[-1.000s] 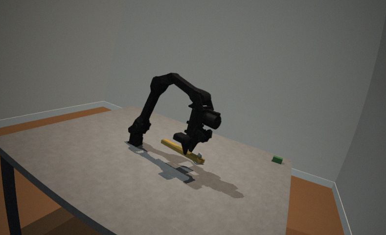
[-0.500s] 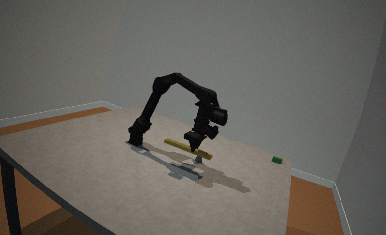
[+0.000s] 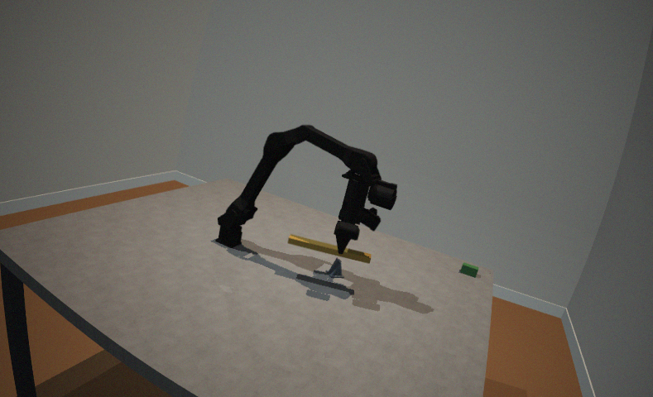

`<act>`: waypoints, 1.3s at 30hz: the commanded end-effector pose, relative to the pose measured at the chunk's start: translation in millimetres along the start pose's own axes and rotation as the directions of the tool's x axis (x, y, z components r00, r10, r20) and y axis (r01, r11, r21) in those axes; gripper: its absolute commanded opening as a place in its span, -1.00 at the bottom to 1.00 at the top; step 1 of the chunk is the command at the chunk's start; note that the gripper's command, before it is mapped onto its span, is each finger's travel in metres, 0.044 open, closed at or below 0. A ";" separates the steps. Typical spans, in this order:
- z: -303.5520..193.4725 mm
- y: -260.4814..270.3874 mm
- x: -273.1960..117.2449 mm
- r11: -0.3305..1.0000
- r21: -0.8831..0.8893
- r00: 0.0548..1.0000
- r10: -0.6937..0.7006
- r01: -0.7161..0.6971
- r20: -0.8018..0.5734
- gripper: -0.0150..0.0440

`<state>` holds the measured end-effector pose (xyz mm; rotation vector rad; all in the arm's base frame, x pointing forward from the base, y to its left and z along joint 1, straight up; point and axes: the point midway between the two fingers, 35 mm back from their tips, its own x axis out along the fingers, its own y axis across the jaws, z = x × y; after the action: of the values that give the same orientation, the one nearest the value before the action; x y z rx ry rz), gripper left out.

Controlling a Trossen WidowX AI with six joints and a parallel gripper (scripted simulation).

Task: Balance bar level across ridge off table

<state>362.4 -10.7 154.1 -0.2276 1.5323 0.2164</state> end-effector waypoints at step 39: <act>32.2 102.7 12.9 0.894 -0.448 1.000 0.010 -0.008 0.003 -0.49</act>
<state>366.6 96.3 149.4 -0.5867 1.4505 0.5737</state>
